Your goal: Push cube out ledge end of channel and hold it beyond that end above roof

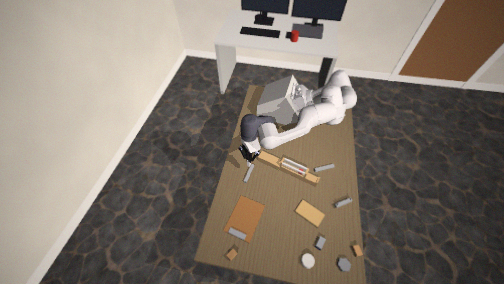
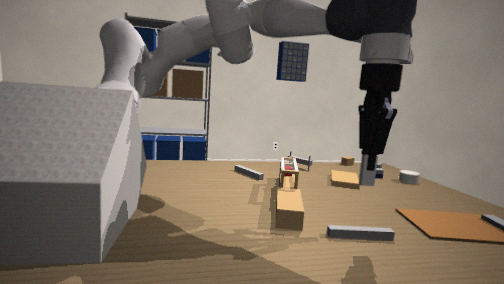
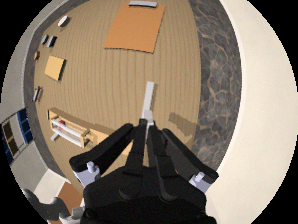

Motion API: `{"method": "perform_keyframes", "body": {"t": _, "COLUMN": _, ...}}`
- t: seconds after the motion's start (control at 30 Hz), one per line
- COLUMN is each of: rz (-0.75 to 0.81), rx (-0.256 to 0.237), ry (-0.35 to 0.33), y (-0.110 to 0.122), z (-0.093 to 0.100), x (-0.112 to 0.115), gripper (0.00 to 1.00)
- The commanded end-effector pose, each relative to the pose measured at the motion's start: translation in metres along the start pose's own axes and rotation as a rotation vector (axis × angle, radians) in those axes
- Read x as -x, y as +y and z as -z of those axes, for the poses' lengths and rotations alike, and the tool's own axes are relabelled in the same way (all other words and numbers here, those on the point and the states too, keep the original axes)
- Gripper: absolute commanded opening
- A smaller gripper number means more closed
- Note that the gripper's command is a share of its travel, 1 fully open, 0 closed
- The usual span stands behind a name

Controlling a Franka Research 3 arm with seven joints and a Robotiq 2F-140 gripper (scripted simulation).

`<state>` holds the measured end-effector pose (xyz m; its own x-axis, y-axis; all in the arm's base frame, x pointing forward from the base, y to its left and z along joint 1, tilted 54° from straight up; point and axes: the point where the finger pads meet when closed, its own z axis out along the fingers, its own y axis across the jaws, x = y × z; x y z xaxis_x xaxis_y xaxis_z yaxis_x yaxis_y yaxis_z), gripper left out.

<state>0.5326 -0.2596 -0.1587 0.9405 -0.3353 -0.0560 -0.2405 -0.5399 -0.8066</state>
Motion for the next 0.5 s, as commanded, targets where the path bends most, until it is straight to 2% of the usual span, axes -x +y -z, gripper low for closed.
{"method": "perform_keyframes", "body": {"t": 0.0, "rz": 0.005, "rx": 0.001, "ry": -0.002, "y": 0.0000, "z": 0.0008, "x": 0.0005, "gripper": 0.00}}
{"method": "perform_keyframes", "body": {"t": 0.4, "rz": 0.005, "rx": 0.001, "ry": -0.002, "y": 0.0000, "z": 0.0008, "x": 0.0005, "gripper": 0.00}}
{"method": "perform_keyframes", "body": {"t": 0.43, "rz": 0.005, "rx": 0.001, "ry": -0.002, "y": 0.0000, "z": 0.0008, "x": 0.0005, "gripper": 0.23}}
{"method": "perform_keyframes", "body": {"t": 0.47, "rz": 0.005, "rx": 0.001, "ry": -0.002, "y": 0.0000, "z": 0.0008, "x": 0.0005, "gripper": 0.23}}
